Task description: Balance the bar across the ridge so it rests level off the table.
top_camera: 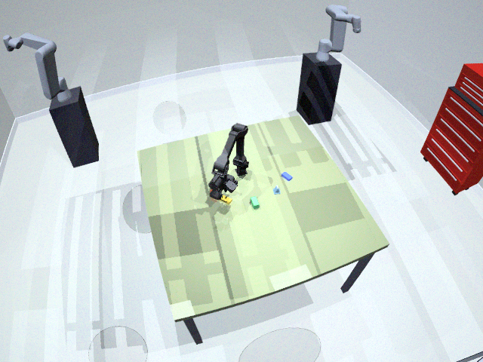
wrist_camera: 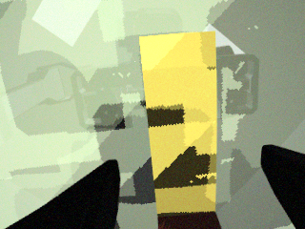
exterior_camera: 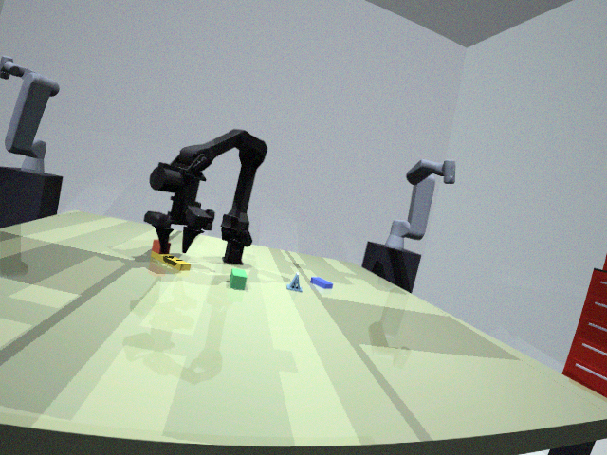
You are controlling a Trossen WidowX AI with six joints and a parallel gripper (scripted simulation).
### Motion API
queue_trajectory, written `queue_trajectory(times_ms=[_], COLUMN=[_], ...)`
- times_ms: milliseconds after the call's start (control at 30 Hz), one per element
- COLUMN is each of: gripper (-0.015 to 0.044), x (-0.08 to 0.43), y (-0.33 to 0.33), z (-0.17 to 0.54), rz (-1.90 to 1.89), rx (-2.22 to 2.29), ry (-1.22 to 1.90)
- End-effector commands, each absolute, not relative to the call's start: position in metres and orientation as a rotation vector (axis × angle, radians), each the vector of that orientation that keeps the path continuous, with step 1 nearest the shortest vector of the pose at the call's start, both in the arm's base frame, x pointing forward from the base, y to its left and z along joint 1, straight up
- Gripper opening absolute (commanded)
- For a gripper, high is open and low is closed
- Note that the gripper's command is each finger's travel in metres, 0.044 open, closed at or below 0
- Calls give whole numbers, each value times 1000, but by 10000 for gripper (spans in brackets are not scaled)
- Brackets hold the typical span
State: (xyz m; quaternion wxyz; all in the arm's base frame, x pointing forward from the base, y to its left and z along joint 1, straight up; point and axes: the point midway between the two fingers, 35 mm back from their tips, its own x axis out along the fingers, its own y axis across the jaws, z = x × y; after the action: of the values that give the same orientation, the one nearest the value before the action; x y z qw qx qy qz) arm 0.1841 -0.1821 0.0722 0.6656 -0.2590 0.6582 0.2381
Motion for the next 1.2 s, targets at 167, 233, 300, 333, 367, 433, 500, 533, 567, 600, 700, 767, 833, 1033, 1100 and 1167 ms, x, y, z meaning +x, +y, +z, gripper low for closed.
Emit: queue_trajectory(times_ms=[167, 233, 300, 333, 367, 433, 500, 533, 567, 600, 700, 767, 833, 1033, 1100, 1167], gripper=[315, 315, 315, 315, 315, 315, 315, 315, 315, 315, 315, 315, 315, 157, 125, 111], x=[184, 184, 184, 184, 184, 184, 184, 184, 184, 184, 184, 184, 184, 184, 184, 184], y=[-182, -182, -182, -182, -182, -182, -182, -182, -182, -182, -182, -182, -182, -182, -182, -182], z=[58, 54, 51, 49, 48, 47, 47, 47, 47, 47, 47, 47, 47, 47, 47, 47], rz=[537, 537, 537, 537, 537, 537, 537, 537, 537, 537, 537, 537, 537, 541, 541, 541], rx=[-578, -578, -578, -578, -578, -578, -578, -578, -578, -578, -578, -578, -578, -582, -582, -582], ry=[1486, 1486, 1486, 1486, 1486, 1486, 1486, 1486, 1486, 1486, 1486, 1486, 1486, 1488, 1488, 1488])
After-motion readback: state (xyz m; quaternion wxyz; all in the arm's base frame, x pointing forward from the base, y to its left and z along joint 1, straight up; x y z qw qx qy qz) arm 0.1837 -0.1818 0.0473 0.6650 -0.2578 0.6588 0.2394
